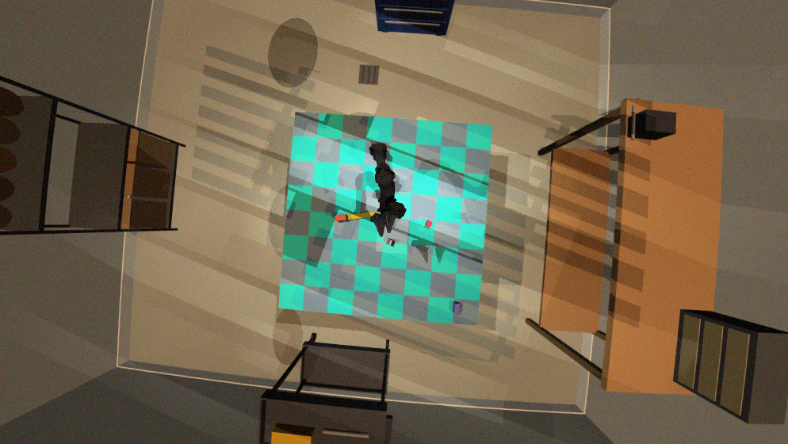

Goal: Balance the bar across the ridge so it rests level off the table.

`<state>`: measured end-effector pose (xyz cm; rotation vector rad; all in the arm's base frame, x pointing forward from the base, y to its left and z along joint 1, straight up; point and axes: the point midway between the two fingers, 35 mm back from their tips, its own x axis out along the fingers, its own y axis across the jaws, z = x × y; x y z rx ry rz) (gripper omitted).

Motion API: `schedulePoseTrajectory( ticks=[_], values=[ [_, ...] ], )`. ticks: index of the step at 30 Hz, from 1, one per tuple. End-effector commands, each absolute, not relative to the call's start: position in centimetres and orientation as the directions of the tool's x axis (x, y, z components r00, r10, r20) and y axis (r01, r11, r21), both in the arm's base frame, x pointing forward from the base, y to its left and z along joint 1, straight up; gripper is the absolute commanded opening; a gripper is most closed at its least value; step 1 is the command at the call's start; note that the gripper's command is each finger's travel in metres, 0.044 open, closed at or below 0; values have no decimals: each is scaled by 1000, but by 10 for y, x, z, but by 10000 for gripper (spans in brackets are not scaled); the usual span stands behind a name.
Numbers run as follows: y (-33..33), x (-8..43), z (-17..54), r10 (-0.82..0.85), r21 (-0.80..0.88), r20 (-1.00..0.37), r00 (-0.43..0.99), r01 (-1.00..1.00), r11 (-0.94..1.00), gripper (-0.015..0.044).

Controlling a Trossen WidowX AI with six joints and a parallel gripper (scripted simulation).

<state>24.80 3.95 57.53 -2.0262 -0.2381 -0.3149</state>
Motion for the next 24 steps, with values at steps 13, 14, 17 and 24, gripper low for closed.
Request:
schedulePoseTrajectory(
  ticks=[13,14,17,24],
  values=[
    [-2,324,474,-119,-796,-60,991,-119,-593,315],
    [-6,327,467,-130,-789,-86,988,-147,-597,315],
    [-19,335,446,-163,-762,-163,973,-229,-605,315],
    [-51,347,397,-234,-686,-341,911,-411,-601,315]
  ],
)
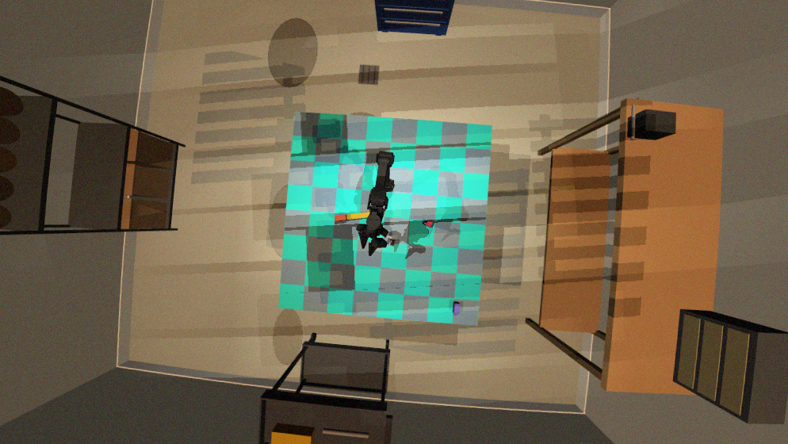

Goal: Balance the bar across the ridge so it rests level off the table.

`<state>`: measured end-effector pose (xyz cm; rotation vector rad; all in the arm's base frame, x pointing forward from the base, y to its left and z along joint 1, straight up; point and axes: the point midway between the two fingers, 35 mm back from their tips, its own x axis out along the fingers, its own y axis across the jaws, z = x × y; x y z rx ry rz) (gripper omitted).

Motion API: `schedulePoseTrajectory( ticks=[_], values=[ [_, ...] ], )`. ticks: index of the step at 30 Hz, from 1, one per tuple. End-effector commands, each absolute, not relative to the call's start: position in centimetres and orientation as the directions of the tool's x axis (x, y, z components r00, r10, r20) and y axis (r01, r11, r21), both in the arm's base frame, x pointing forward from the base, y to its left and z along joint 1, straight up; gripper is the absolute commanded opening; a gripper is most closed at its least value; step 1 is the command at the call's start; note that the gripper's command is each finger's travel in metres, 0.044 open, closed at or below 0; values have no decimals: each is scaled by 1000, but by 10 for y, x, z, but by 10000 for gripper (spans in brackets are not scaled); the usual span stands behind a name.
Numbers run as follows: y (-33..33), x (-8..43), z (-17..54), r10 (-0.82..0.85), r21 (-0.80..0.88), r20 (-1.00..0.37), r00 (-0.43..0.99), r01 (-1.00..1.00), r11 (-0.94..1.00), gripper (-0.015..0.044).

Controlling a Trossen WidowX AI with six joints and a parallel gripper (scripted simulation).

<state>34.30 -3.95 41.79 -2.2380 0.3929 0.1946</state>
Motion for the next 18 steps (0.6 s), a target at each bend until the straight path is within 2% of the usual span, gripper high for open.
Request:
schedulePoseTrajectory(
  ticks=[1,18],
  values=[
    [-56,348,390,-243,-673,-365,899,-435,-598,315],
    [-132,328,276,-317,-423,-736,598,-772,-475,315]
  ],
)
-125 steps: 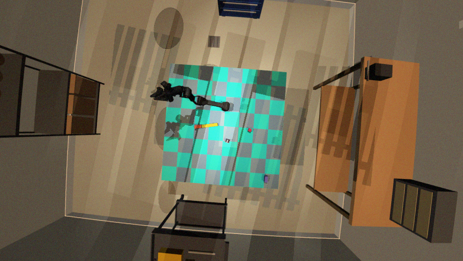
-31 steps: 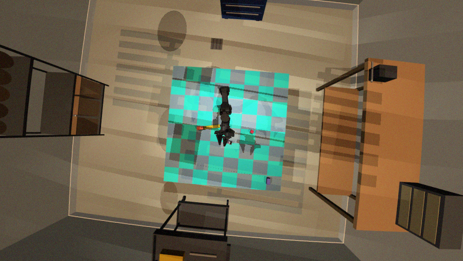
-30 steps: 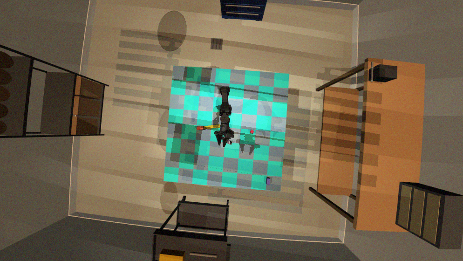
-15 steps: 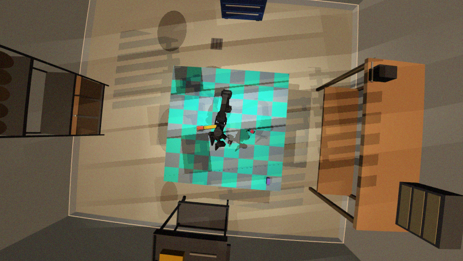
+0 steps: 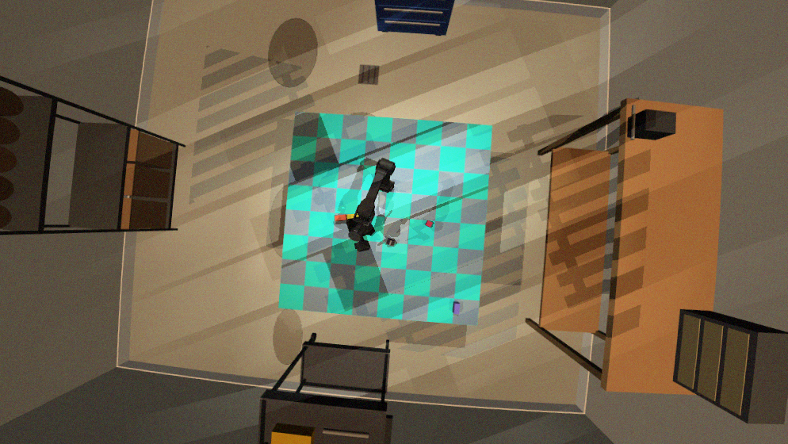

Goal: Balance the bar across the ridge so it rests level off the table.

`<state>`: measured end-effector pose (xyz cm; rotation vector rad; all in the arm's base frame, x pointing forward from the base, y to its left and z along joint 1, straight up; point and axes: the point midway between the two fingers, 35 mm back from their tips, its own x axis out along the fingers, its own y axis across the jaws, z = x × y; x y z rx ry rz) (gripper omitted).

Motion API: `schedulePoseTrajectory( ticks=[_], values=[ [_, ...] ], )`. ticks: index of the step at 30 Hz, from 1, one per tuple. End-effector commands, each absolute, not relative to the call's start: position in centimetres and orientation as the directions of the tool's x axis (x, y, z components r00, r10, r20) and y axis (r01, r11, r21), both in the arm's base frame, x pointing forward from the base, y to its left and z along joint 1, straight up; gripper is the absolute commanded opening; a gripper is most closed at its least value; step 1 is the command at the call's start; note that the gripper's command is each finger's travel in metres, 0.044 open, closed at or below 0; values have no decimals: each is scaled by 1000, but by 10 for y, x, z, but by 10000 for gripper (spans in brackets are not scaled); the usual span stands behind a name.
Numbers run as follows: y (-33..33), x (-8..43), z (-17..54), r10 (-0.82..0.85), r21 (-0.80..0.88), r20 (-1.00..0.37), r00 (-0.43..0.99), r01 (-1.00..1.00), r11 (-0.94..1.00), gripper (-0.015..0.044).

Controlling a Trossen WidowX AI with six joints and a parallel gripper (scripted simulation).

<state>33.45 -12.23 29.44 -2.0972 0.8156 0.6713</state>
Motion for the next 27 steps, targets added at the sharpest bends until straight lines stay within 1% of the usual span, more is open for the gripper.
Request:
schedulePoseTrajectory(
  ticks=[1,14,23,27],
  values=[
    [-136,325,270,-316,-407,-754,577,-786,-465,315],
    [-175,274,198,-225,-199,-934,279,-925,-324,315],
    [-189,230,161,-87,-65,-992,87,-971,-228,315],
    [-191,213,150,-23,-19,-999,24,-981,-195,315]
  ],
)
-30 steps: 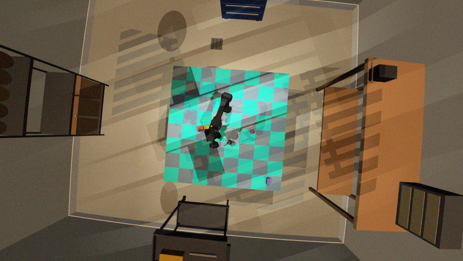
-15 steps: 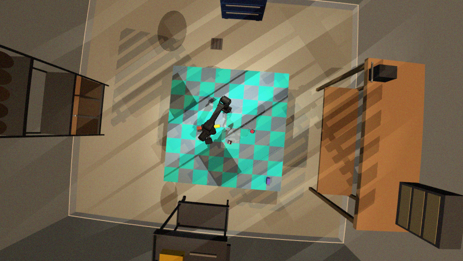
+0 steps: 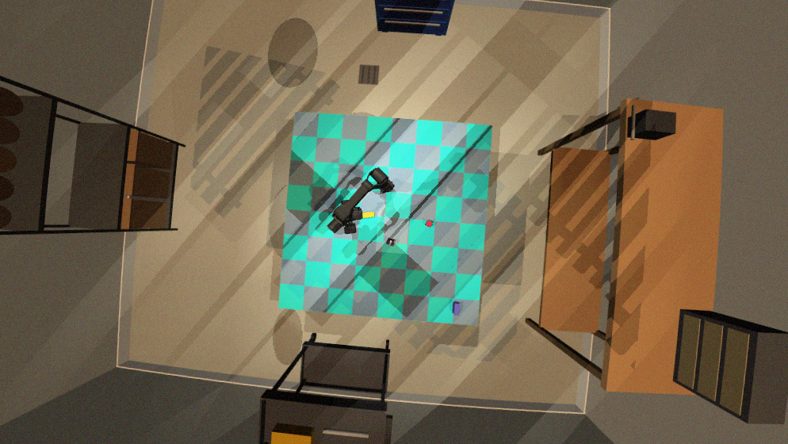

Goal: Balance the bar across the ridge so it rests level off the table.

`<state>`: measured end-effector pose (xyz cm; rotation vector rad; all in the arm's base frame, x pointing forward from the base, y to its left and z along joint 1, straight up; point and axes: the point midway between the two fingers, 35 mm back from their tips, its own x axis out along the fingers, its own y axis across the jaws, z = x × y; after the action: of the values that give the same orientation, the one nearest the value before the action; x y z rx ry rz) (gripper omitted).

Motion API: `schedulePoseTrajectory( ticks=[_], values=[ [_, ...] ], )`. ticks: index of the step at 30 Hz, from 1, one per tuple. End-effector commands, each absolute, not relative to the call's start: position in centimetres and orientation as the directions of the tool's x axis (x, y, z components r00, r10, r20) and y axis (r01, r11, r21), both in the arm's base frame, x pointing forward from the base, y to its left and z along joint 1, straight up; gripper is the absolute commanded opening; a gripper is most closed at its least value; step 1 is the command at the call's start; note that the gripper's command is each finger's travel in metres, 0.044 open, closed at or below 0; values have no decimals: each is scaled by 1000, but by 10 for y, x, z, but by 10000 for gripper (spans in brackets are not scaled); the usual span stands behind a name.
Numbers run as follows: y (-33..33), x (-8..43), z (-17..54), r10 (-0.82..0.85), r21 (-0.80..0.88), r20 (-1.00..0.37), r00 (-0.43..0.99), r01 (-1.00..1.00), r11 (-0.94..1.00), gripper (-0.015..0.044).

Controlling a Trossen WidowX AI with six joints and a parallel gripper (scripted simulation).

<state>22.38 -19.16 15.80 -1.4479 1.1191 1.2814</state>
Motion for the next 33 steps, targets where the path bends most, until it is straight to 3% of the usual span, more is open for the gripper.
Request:
schedulePoseTrajectory(
  ticks=[1,17,33],
  values=[
    [-191,212,149,-19,-17,-1000,21,-981,-194,315],
    [-192,214,75,-19,-17,-1000,21,-981,-194,315],
    [-193,214,57,-19,-17,-1000,21,-981,-194,315]
  ],
)
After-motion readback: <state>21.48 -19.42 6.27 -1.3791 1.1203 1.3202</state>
